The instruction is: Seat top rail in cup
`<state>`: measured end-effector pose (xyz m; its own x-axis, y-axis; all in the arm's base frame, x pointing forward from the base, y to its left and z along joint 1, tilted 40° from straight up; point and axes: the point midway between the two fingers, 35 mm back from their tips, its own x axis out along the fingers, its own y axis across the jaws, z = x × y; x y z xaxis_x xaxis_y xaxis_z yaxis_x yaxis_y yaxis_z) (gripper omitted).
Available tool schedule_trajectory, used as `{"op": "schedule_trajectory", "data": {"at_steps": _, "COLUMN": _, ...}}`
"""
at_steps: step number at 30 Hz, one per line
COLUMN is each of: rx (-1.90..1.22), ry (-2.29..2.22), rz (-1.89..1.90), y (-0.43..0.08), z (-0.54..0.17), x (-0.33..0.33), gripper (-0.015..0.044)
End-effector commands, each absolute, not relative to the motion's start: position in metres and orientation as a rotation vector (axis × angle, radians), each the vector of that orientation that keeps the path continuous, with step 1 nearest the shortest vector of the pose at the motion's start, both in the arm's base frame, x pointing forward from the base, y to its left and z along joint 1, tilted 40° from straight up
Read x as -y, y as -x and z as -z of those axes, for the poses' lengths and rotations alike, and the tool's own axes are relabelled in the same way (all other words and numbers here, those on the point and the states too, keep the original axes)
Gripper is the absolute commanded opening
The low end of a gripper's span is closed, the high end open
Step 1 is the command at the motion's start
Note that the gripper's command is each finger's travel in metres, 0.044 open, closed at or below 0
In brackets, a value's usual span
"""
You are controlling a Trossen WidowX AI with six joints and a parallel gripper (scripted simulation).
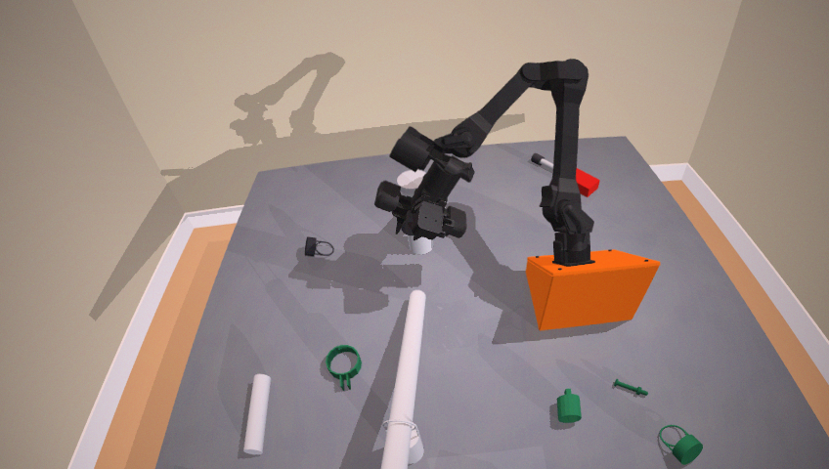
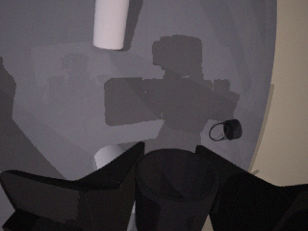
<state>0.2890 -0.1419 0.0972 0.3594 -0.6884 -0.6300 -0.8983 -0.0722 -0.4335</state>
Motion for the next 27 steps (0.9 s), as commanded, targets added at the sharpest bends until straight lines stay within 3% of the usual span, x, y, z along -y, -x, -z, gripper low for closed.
{"op": "schedule_trajectory", "data": {"at_steps": 1, "rx": -1.385, "ry": 1.833, "rz": -0.357, "y": -0.2865, "z": -0.0967, "x": 0.1403, "gripper": 0.0000}}
{"op": "schedule_trajectory", "data": {"at_steps": 18, "rx": -1.385, "ry": 1.840, "rz": -0.366, "y": -0.2860, "z": -0.0970, "x": 0.1410, "gripper": 0.0000}}
{"op": "schedule_trajectory", "data": {"at_steps": 27, "rx": -1.385, "ry": 1.840, "rz": -0.366, "y": -0.2860, "z": -0.0970, "x": 0.1410, "gripper": 0.0236}}
